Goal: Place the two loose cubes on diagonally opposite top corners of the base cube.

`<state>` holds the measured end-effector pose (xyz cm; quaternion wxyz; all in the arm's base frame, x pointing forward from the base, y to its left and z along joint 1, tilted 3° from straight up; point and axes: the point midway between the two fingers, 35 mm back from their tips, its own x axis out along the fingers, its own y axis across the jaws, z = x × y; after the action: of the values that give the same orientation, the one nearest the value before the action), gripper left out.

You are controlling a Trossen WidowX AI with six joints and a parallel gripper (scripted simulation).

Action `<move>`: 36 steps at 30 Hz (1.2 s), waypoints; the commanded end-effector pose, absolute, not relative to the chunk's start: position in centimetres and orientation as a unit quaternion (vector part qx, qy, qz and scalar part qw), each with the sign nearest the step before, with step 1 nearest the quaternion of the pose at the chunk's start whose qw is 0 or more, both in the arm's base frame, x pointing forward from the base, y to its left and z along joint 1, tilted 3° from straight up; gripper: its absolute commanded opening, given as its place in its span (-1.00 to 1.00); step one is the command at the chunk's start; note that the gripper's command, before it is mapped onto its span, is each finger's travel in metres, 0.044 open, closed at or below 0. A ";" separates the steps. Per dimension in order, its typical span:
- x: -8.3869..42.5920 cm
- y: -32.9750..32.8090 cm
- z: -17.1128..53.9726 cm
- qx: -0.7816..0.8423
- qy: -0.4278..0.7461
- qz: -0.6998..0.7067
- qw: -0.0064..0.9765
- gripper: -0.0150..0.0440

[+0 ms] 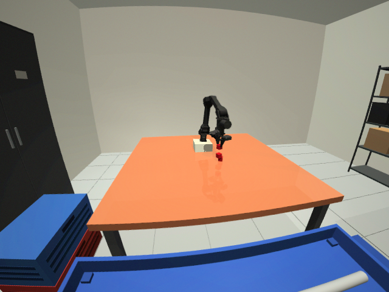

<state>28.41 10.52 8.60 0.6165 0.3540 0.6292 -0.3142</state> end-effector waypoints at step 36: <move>27.0 13.5 4.2 0.347 0.640 -0.301 0.616 -0.14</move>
<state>27.28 13.52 5.23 0.6193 0.3514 0.6372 -0.2949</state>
